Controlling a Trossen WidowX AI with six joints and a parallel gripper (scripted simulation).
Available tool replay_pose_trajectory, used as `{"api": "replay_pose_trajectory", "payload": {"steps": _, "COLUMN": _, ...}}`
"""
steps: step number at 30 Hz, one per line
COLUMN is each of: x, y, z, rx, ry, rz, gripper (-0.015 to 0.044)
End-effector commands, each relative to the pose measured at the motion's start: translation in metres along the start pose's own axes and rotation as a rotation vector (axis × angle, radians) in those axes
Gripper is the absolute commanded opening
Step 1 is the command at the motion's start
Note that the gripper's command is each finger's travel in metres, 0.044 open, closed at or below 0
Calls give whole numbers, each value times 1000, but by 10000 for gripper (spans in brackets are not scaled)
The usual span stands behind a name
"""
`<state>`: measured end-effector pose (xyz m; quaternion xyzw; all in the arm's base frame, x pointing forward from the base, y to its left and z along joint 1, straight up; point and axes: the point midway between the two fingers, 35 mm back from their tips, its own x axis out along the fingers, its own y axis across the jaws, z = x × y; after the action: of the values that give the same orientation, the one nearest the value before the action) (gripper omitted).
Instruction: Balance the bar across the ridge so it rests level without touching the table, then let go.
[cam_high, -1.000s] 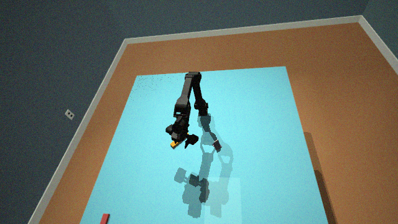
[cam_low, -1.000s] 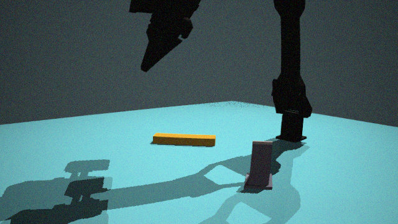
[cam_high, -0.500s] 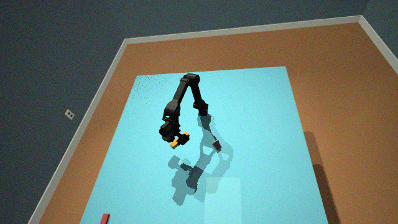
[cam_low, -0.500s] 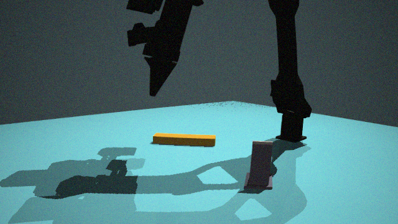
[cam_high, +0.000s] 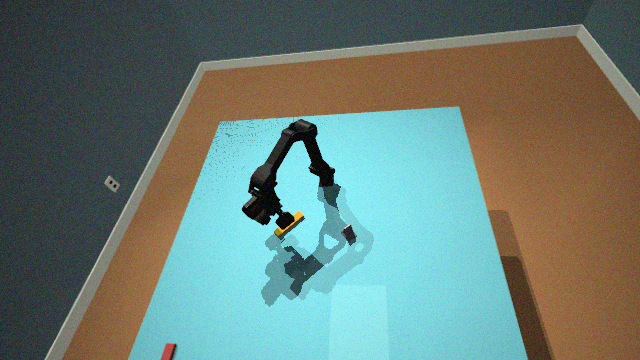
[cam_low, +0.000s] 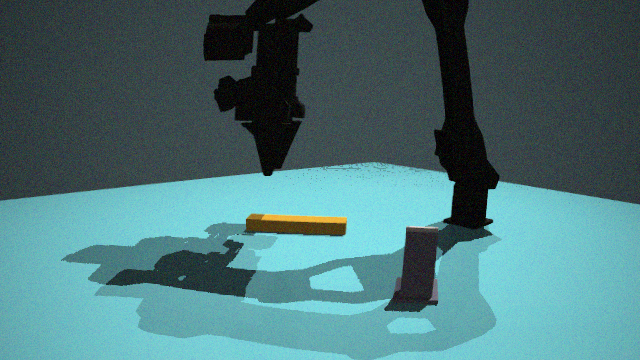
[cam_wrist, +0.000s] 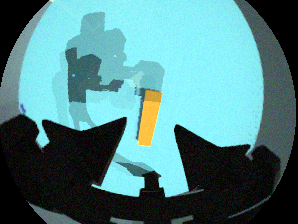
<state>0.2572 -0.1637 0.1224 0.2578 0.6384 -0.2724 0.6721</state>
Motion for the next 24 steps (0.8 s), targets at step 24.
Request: {"api": "replay_pose_trajectory", "payload": {"steps": 24, "x": 58, "y": -2, "z": -5, "rx": 6, "ry": 28, "rz": 6, "gripper": 315}}
